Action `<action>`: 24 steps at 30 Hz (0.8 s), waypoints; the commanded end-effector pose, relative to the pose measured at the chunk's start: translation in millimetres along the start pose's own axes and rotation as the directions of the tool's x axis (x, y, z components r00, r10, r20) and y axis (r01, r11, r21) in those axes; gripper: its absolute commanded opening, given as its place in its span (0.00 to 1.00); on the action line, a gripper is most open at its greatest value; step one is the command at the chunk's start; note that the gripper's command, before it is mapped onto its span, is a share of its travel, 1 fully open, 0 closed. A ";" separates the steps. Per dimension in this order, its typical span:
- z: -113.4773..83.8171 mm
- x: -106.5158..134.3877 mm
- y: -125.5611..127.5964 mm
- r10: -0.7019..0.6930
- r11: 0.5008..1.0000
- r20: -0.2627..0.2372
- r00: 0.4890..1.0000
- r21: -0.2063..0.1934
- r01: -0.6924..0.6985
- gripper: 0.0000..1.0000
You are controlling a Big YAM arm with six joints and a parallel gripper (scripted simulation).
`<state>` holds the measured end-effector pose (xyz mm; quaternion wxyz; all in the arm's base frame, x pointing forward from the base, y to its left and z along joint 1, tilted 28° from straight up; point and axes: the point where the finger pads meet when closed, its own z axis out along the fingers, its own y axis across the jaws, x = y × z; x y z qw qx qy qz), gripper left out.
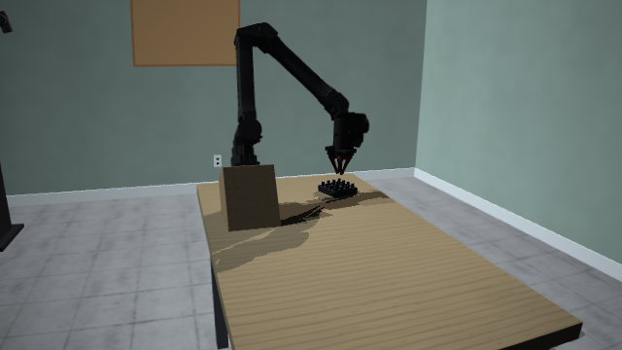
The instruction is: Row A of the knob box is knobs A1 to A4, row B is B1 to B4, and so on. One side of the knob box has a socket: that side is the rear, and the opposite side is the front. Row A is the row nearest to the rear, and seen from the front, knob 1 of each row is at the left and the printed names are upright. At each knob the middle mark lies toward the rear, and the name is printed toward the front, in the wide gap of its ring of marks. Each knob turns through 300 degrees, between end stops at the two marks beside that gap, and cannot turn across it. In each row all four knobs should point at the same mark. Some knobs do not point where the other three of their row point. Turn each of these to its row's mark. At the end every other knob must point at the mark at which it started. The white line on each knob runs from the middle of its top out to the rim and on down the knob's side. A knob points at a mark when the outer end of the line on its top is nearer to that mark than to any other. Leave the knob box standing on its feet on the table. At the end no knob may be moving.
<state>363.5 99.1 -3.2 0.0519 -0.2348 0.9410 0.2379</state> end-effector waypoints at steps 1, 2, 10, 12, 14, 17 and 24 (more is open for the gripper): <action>-12.5 -22.2 -12.4 -0.128 0.992 0.031 0.991 0.012 0.128 0.18; -12.5 -22.2 -12.4 -0.128 0.992 0.031 0.991 0.012 0.128 0.18; -13.7 -25.8 -14.3 -0.369 0.930 0.027 0.929 0.017 0.368 0.18; -13.6 -26.7 -14.2 -0.416 0.909 0.025 0.909 0.018 0.416 0.18; -15.1 -27.0 -16.8 -0.463 0.886 0.026 0.886 0.021 0.463 0.18; -14.8 -28.3 -16.3 -0.532 0.847 0.023 0.846 0.021 0.532 0.18; -16.3 -30.4 -19.1 -0.667 0.745 0.019 0.745 0.025 0.667 0.18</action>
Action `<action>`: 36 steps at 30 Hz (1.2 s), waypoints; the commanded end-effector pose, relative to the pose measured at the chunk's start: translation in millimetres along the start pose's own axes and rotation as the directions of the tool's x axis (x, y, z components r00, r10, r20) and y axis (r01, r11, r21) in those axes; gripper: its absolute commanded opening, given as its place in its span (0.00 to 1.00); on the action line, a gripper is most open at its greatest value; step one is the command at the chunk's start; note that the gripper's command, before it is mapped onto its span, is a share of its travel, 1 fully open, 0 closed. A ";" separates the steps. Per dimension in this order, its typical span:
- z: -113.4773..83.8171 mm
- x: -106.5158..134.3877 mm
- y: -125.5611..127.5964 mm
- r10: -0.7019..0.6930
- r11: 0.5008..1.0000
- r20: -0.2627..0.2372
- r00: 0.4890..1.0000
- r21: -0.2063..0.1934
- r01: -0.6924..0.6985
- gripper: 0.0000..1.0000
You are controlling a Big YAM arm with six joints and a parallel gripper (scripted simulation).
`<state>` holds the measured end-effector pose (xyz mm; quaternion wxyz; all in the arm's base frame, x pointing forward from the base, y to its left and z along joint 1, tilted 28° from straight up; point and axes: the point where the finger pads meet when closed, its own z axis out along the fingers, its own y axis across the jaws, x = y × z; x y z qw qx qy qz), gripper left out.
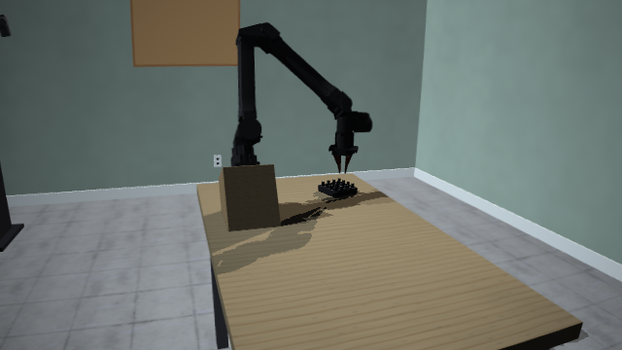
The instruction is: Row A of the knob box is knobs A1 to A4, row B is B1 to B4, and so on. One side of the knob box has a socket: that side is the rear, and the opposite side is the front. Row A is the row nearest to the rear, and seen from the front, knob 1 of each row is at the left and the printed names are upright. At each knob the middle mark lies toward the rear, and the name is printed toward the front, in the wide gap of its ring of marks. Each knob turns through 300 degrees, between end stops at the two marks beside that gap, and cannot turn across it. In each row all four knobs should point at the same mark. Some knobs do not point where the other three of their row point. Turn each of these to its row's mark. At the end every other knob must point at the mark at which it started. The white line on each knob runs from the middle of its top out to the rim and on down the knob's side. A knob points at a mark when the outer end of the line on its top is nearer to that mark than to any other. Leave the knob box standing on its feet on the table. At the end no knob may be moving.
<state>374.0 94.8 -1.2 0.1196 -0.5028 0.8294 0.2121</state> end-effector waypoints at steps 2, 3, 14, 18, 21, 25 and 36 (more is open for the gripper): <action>-12.1 -13.1 -22.2 -0.181 0.983 0.018 0.983 0.025 0.181 0.18; -12.6 -12.8 -23.1 -0.207 0.978 0.018 0.978 0.026 0.206 0.18; -15.4 -12.4 -29.1 -0.463 0.886 0.010 0.886 0.031 0.462 0.18; -14.3 -15.2 -28.6 -0.552 0.833 0.007 0.834 0.027 0.552 0.18; -16.2 -13.6 -31.7 -0.616 0.788 0.005 0.788 0.031 0.615 0.18; -16.0 -15.1 -32.3 -0.690 0.724 0.002 0.724 0.029 0.689 0.18; -16.3 -16.0 -34.2 -0.732 0.681 -0.001 0.682 0.033 0.731 0.18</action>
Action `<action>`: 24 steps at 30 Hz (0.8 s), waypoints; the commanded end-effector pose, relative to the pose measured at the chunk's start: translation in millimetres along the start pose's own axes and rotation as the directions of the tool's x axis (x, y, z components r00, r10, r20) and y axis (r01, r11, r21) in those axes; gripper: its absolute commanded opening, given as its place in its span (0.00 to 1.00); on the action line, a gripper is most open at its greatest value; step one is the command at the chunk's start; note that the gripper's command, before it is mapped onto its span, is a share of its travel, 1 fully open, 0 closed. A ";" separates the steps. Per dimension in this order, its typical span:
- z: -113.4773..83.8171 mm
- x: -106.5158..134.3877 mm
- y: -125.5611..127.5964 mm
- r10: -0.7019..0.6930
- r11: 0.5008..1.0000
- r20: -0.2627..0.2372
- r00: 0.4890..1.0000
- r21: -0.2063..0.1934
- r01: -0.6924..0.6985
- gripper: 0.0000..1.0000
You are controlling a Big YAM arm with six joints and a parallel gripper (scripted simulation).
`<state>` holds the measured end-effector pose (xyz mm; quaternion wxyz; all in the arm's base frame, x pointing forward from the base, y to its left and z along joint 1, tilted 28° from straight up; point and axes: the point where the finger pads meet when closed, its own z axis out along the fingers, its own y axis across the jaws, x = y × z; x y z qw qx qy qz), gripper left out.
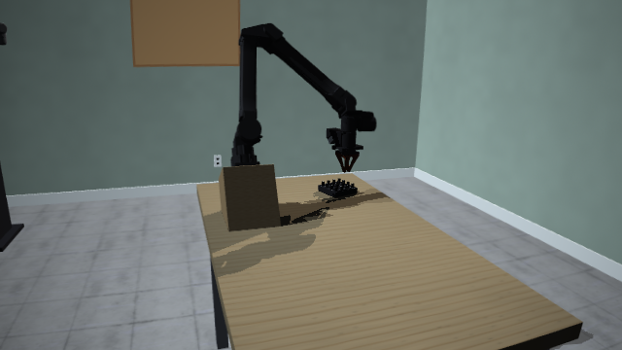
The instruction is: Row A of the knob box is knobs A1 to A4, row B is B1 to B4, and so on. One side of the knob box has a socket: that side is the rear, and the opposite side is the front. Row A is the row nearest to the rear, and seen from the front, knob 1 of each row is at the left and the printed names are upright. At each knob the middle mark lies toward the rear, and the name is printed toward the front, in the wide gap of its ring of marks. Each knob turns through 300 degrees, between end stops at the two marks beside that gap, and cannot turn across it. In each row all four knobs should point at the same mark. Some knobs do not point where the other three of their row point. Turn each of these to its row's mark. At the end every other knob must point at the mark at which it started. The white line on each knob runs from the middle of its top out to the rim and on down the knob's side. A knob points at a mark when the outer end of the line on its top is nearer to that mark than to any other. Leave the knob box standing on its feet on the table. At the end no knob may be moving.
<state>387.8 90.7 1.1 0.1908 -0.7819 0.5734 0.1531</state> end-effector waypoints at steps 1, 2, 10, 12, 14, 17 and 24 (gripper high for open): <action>-12.2 6.3 -23.1 -0.036 0.999 -0.006 0.999 0.037 0.036 0.18; -12.4 6.3 -23.2 -0.036 0.999 -0.006 0.999 0.038 0.036 0.18; -12.7 6.2 -23.3 -0.037 0.999 -0.006 0.999 0.038 0.037 0.18; -12.7 6.2 -23.3 -0.027 0.999 -0.006 1.000 0.038 0.027 0.18; -12.7 6.2 -23.3 -0.027 0.999 -0.006 1.000 0.038 0.027 0.18; -12.7 6.2 -23.3 -0.027 0.999 -0.006 1.000 0.038 0.027 0.18; -12.7 6.2 -23.3 -0.027 0.999 -0.006 1.000 0.038 0.027 0.18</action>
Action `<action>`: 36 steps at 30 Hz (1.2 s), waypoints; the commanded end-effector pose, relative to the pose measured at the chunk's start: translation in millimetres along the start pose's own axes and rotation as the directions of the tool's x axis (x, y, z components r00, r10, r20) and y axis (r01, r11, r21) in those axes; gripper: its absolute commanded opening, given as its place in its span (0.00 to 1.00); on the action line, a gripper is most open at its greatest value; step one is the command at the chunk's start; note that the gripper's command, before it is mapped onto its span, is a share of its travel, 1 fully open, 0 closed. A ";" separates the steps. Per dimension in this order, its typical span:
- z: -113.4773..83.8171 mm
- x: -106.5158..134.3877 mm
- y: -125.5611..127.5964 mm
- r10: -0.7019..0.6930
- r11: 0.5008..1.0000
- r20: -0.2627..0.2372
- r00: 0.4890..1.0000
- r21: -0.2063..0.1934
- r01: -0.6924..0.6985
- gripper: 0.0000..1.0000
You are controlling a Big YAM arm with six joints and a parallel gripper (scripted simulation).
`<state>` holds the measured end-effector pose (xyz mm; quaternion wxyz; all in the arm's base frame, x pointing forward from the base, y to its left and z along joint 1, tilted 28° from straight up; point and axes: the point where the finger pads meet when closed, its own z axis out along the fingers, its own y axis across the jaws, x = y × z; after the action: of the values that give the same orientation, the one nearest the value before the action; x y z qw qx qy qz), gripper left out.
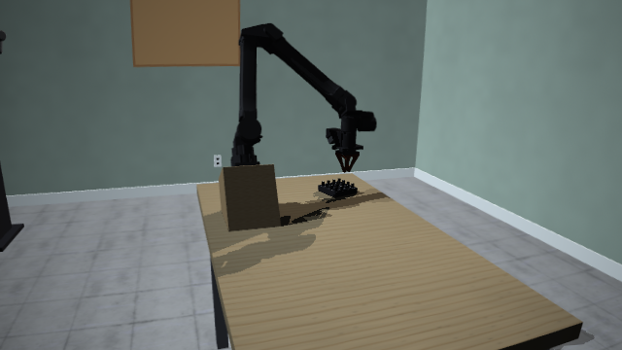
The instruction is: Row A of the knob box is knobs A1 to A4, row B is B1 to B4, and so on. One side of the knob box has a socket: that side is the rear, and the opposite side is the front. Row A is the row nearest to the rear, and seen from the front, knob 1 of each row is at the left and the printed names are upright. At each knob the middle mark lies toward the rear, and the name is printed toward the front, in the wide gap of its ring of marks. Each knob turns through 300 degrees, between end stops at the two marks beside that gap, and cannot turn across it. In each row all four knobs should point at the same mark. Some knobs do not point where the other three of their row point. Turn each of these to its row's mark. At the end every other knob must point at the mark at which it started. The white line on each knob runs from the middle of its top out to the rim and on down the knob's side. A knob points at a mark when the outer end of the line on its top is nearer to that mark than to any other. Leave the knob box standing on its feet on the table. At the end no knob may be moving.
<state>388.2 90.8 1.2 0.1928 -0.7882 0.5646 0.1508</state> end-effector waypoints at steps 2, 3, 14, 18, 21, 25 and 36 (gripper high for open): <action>-12.6 6.7 -22.8 -0.005 0.999 -0.006 1.000 0.038 0.005 0.18; -12.6 6.7 -22.8 -0.005 0.999 -0.006 1.000 0.038 0.005 0.18; -12.2 6.7 -23.0 -0.005 0.999 -0.006 1.000 0.038 0.005 0.18; -10.8 6.2 -25.1 -0.006 0.999 -0.009 1.000 0.044 0.006 0.18; -10.3 5.9 -26.0 -0.006 0.999 -0.010 1.000 0.047 0.007 0.18; -6.9 2.5 -27.0 -0.011 0.999 -0.010 1.000 0.047 0.012 0.18; 12.6 -0.3 -8.7 0.002 1.000 -0.002 1.000 0.014 -0.002 0.18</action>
<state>393.8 95.7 -5.6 0.1971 -0.7878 0.5652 0.1453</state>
